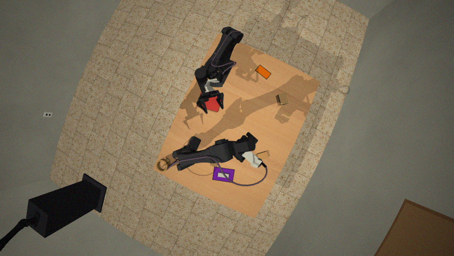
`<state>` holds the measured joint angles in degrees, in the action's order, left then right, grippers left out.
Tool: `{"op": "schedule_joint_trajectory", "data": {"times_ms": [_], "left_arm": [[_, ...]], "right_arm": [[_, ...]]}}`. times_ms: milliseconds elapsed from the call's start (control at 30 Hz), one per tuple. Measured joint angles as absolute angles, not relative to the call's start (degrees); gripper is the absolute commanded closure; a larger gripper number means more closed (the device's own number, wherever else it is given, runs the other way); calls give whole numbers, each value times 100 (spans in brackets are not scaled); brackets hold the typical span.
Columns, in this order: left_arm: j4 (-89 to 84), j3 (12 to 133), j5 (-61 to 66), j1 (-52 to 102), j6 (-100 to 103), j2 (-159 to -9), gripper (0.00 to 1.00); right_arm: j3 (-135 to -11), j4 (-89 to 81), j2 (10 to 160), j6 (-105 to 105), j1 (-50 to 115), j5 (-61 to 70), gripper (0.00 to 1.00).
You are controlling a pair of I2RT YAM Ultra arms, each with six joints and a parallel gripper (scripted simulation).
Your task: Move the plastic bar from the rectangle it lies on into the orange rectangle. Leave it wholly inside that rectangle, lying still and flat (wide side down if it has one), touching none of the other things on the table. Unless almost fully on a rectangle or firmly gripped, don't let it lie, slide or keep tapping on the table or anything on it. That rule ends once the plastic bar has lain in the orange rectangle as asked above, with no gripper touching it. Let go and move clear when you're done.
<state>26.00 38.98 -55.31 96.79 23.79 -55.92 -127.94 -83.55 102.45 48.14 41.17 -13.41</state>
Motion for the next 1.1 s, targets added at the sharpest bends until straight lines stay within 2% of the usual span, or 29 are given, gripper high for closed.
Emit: {"op": "schedule_joint_trajectory", "data": {"times_ms": [767, 1100], "left_arm": [[2600, 3898, -5531, 9679, 2379, -5592, 0], [2561, 3898, -5186, 9581, 2150, -5708, 0]], "right_arm": [[-12720, -8187, 10221, 4799, 4117, -1345, 0], [-10838, -7170, 9356, 4491, 3881, -1503, 0]]}}
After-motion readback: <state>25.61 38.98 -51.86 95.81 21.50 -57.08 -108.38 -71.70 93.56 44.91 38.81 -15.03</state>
